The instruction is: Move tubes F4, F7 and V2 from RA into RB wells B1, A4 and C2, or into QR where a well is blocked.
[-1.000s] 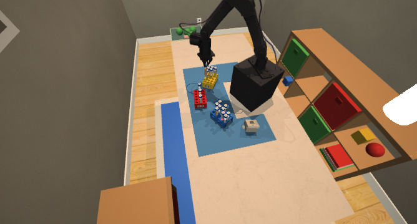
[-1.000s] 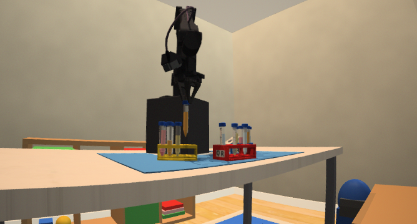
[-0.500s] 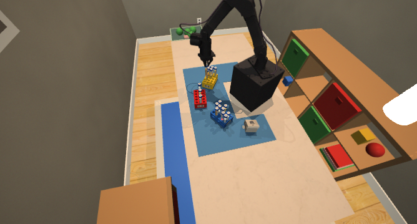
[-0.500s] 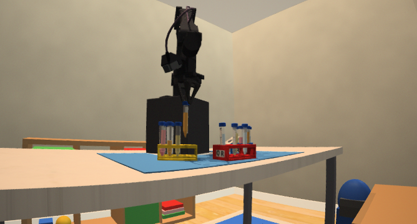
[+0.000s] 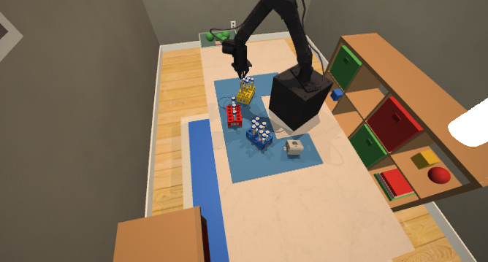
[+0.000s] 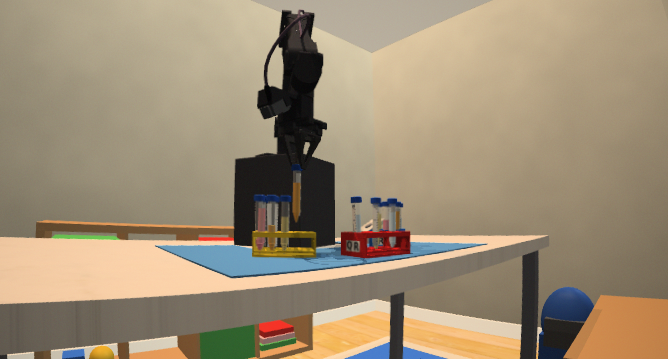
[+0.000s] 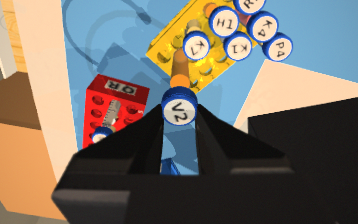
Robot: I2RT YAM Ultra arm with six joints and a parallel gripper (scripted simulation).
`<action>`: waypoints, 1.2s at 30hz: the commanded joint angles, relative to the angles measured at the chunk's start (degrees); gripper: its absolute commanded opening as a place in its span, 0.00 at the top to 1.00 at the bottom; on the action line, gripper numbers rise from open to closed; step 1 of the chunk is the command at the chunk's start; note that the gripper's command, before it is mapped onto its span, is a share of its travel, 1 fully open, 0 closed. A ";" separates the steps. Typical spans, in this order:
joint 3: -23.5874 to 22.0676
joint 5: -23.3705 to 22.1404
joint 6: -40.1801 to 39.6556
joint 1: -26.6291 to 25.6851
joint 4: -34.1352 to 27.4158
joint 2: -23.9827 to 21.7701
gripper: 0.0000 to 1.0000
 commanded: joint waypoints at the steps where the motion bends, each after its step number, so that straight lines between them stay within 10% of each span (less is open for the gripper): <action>1: 1.71 0.03 -0.40 -0.75 0.99 0.96 1.00; 36: -0.96 0.05 0.56 0.72 2.89 2.50 1.00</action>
